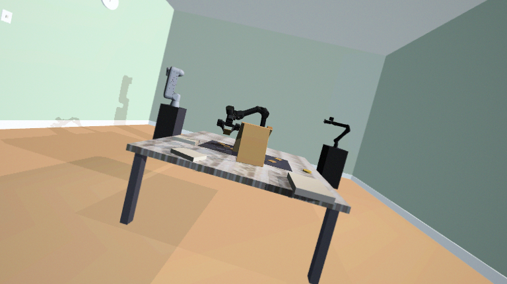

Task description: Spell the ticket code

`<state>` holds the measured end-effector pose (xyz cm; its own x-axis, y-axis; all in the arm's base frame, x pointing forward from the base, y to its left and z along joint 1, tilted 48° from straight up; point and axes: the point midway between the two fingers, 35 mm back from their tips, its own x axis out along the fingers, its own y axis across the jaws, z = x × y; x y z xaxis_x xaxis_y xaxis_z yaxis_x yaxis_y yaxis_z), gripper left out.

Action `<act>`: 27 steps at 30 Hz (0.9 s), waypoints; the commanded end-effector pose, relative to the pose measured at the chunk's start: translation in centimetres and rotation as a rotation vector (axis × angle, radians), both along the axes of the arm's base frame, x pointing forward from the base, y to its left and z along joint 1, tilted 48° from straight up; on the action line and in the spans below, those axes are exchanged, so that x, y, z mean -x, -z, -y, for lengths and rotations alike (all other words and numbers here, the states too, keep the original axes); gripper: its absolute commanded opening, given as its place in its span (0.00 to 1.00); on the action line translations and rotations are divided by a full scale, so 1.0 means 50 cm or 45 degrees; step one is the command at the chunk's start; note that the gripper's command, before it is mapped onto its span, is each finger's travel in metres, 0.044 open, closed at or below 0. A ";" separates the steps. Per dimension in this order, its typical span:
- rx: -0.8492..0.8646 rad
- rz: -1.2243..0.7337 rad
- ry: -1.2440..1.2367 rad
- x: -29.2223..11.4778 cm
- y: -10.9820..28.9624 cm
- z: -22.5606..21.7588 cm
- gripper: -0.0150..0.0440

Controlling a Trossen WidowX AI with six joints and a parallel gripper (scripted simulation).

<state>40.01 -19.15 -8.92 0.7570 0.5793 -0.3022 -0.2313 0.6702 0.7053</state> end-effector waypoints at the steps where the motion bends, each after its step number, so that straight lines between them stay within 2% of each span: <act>1: -0.001 -0.010 0.004 0.003 -0.002 -0.004 0.25; 27: -0.003 -0.011 0.004 0.010 -0.018 -0.022 0.25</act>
<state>39.66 -18.23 -8.10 0.7566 0.5799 -0.3022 -0.2307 0.6691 0.7064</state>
